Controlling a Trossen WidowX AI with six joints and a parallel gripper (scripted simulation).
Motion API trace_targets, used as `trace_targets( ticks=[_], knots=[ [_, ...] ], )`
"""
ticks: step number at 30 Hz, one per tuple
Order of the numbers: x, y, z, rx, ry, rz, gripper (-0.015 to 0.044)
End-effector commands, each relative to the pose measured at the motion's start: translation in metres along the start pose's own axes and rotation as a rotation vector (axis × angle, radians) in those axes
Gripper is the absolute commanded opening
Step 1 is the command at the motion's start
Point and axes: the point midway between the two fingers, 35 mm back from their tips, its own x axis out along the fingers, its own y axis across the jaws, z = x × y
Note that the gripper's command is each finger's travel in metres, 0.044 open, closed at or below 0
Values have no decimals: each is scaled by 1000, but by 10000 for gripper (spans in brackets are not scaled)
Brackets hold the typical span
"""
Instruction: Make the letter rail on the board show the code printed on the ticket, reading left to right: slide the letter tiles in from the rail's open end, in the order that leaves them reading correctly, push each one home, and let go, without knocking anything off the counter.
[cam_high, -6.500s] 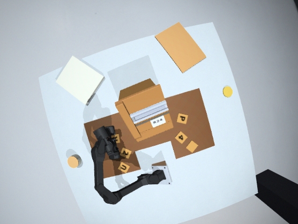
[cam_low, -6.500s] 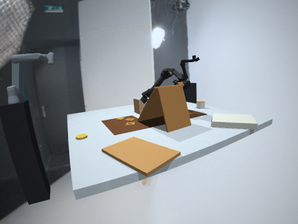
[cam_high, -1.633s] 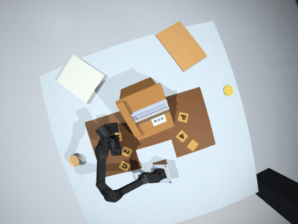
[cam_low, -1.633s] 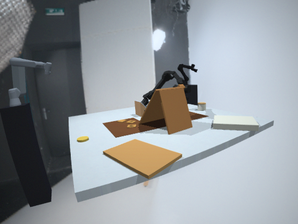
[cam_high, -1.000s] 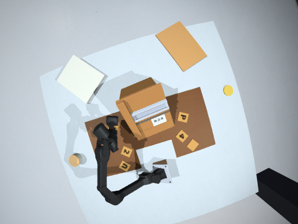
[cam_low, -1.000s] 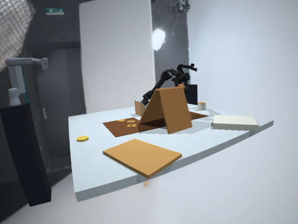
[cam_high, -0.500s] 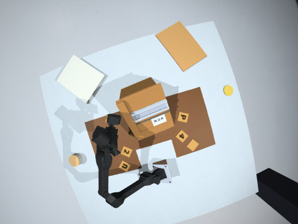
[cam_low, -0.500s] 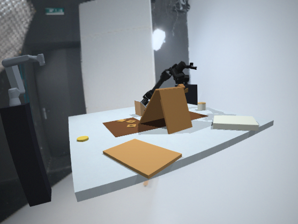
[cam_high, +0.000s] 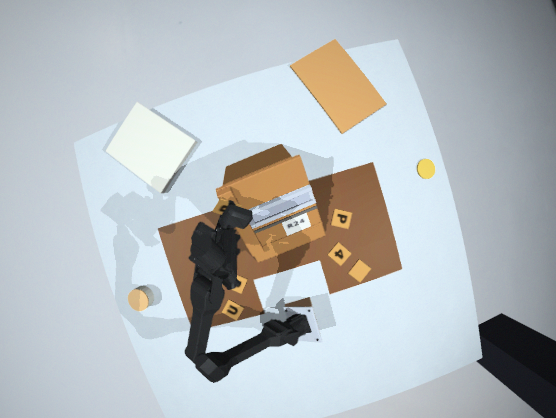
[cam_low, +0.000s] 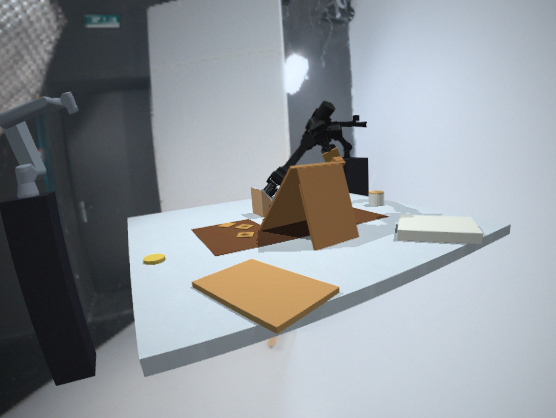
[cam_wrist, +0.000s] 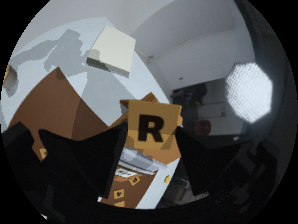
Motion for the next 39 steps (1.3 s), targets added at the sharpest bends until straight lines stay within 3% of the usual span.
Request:
trace_targets(
  ticks=[1, 39],
  knots=[
    [3, -24, -16, 73, 18, -12, 0],
    [50, -131, -204, 537, 8, 140, 0]
  ],
)
